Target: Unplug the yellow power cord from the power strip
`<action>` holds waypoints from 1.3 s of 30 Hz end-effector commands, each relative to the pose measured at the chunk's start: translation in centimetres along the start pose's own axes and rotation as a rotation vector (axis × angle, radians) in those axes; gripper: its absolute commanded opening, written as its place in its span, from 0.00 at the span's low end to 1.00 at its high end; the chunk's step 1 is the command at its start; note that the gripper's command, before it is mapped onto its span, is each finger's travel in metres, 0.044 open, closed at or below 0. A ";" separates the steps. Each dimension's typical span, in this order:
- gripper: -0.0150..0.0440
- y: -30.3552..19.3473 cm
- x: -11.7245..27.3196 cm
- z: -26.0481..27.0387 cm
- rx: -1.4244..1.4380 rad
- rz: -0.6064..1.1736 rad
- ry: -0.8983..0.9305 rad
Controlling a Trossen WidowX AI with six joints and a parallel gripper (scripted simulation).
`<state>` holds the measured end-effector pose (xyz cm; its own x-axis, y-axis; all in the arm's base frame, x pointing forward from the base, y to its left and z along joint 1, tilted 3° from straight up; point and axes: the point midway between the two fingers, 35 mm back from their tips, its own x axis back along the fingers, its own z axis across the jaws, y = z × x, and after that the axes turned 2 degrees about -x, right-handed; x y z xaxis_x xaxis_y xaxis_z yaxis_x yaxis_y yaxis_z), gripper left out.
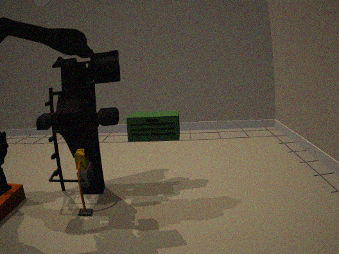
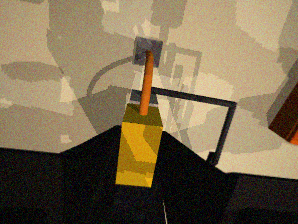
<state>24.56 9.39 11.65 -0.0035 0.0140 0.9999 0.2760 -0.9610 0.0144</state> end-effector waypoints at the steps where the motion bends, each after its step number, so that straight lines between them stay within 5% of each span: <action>1: 0.25 1.5 0.2 0.2 -0.012 -0.032 0.006; 20: 0.25 4.7 0.4 0.2 -0.013 -0.034 0.004; 36: 0.97 5.7 0.5 0.2 -0.014 -0.035 0.003; 39: 1.00 8.4 1.2 0.3 -0.014 -0.037 0.003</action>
<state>26.41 3.34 12.24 -0.0072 0.0455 0.9989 0.2691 -0.9620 0.0457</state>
